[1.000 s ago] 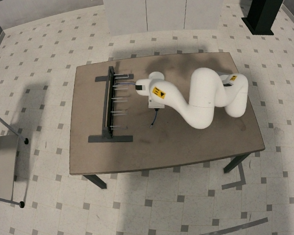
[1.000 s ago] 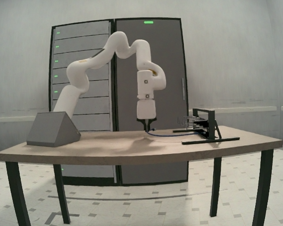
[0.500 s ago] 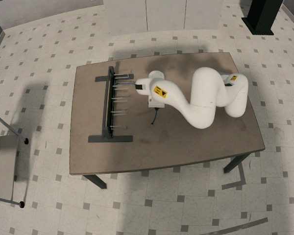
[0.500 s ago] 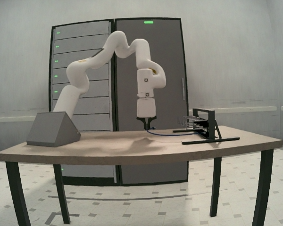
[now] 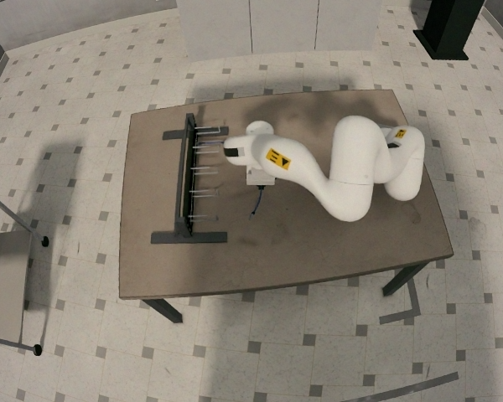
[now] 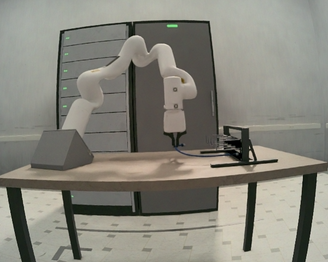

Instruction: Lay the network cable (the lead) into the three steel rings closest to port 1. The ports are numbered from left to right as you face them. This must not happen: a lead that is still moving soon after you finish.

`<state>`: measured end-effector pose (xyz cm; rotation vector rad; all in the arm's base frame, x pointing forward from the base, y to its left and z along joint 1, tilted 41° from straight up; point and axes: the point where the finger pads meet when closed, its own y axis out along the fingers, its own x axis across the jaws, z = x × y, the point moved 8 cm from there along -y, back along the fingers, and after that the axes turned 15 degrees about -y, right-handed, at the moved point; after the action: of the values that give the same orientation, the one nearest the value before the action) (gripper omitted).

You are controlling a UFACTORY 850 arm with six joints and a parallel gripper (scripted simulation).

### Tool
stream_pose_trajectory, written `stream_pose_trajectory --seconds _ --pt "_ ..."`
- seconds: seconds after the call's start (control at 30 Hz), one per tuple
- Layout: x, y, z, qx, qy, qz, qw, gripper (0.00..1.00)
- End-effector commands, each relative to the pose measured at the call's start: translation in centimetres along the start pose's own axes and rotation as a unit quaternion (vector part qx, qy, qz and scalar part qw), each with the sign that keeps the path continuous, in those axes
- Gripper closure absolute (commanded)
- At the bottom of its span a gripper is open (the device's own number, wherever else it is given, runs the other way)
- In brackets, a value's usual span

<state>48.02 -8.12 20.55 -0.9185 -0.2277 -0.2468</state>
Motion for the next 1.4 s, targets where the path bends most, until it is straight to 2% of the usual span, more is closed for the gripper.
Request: stream_pose_trajectory --seconds 0.0,0.2,0.27,0.3,0.73,0.77,0.83,0.93,1.07,1.23,1.37 --pt "3.8 -1.9 0.7 0.001 -0.004 0.002 1.0 1.0" --pt "7.1 -3.8 1.6 0.001 -0.009 0.003 1.0 1.0" --pt "7.1 -3.8 1.6 0.001 -0.009 0.003 1.0 1.0" --pt "8.8 -4.6 1.9 0.001 -0.012 0.003 1.0 1.0" --pt "15.4 -8.2 3.5 0.0 -0.021 0.003 1.0 1.0" --pt "16.5 -8.7 3.7 0.001 -0.023 0.003 1.0 1.0" --pt "16.5 -8.7 3.7 0.001 -0.023 0.003 1.0 1.0" --pt "19.1 -10.0 4.2 0.002 -0.027 0.002 1.0 1.0" --pt "19.6 -10.1 4.2 0.002 -0.027 0.002 1.0 1.0" --pt "22.9 -10.1 3.5 0.002 -0.027 0.002 1.0 1.0" --pt "23.2 -10.1 3.4 0.002 -0.027 0.002 1.0 1.0"
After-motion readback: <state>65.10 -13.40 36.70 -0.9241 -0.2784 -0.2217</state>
